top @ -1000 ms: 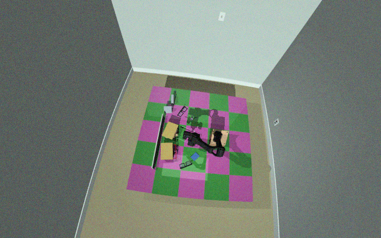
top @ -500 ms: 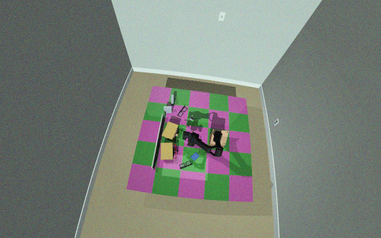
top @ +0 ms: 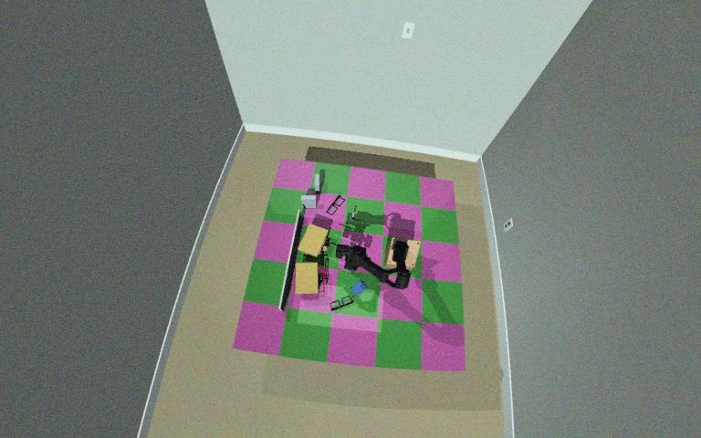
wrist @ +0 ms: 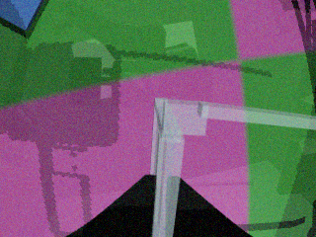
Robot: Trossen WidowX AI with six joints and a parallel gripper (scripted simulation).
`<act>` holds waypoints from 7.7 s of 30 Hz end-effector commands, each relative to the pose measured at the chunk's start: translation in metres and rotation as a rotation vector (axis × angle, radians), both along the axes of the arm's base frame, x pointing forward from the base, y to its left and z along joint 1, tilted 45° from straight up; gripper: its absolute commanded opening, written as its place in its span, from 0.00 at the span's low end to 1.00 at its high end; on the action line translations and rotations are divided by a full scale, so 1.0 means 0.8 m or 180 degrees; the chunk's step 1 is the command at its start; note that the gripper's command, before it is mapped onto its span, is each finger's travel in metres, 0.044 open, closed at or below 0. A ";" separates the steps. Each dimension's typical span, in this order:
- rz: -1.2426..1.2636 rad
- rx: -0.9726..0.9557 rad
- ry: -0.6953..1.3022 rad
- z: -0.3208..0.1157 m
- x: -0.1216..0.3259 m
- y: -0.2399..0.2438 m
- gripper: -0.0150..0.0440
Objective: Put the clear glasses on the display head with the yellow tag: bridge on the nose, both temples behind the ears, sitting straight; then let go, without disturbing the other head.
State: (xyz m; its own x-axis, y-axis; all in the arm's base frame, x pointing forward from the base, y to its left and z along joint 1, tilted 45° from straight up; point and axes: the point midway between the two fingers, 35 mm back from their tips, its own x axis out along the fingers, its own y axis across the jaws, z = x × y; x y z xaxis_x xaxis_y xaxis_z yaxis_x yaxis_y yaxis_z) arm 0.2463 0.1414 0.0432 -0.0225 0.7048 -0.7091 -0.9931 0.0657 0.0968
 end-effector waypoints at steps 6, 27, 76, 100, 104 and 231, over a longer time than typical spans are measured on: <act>0.0015 -0.0020 0.0029 -0.008 -0.003 0.010 0.25; 0.0016 -0.0019 0.0030 -0.017 -0.002 0.018 0.25; 0.0016 -0.0020 0.0018 -0.030 0.086 0.017 0.25; 0.0016 -0.0020 0.0012 -0.035 0.130 0.016 0.25; 0.0016 -0.0020 0.0011 -0.036 0.138 0.015 0.25; 0.0021 -0.0024 -0.0007 -0.050 0.191 0.021 0.44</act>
State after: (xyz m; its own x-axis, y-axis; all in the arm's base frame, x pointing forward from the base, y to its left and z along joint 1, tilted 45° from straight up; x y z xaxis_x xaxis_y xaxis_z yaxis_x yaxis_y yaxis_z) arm 0.3988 0.1580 0.0030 -0.0257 0.6993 -0.7144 -0.9937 0.0598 0.0943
